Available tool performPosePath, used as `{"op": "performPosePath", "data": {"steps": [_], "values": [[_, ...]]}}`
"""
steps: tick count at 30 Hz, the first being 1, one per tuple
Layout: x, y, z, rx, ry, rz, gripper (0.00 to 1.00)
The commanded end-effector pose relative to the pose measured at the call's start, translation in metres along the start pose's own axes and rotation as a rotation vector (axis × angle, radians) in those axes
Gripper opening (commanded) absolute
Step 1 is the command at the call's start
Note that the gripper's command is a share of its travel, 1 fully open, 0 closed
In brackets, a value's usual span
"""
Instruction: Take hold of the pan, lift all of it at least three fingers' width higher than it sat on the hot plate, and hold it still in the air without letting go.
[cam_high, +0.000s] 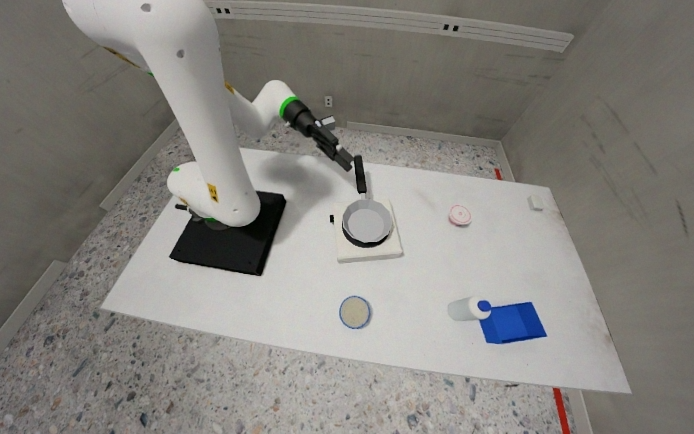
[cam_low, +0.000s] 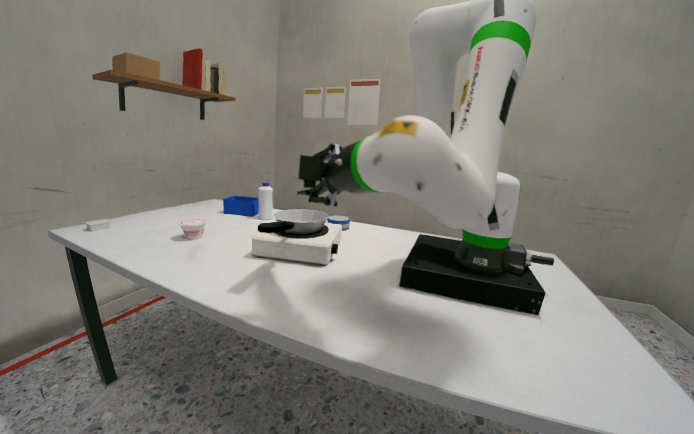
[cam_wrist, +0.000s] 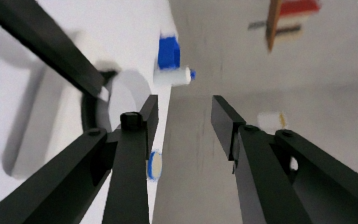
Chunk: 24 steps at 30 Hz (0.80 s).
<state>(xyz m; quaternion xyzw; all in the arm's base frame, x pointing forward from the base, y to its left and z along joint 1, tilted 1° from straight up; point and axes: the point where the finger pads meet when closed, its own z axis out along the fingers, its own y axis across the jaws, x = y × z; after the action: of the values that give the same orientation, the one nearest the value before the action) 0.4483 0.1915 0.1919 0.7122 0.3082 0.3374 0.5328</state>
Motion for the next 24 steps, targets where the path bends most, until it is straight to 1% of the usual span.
{"op": "performPosePath", "data": {"steps": [1,4,6,9,24], "values": [[0.019,-0.014,-0.032,-0.042,0.161,-0.02,0.41],[0.026,-0.023,-0.048,-0.052,0.235,-0.031,0.41],[0.026,-0.023,-0.048,-0.052,0.235,-0.031,0.41],[0.028,-0.027,-0.055,-0.055,0.265,-0.036,0.41],[0.028,-0.031,-0.055,-0.055,0.27,-0.036,0.41]]}}
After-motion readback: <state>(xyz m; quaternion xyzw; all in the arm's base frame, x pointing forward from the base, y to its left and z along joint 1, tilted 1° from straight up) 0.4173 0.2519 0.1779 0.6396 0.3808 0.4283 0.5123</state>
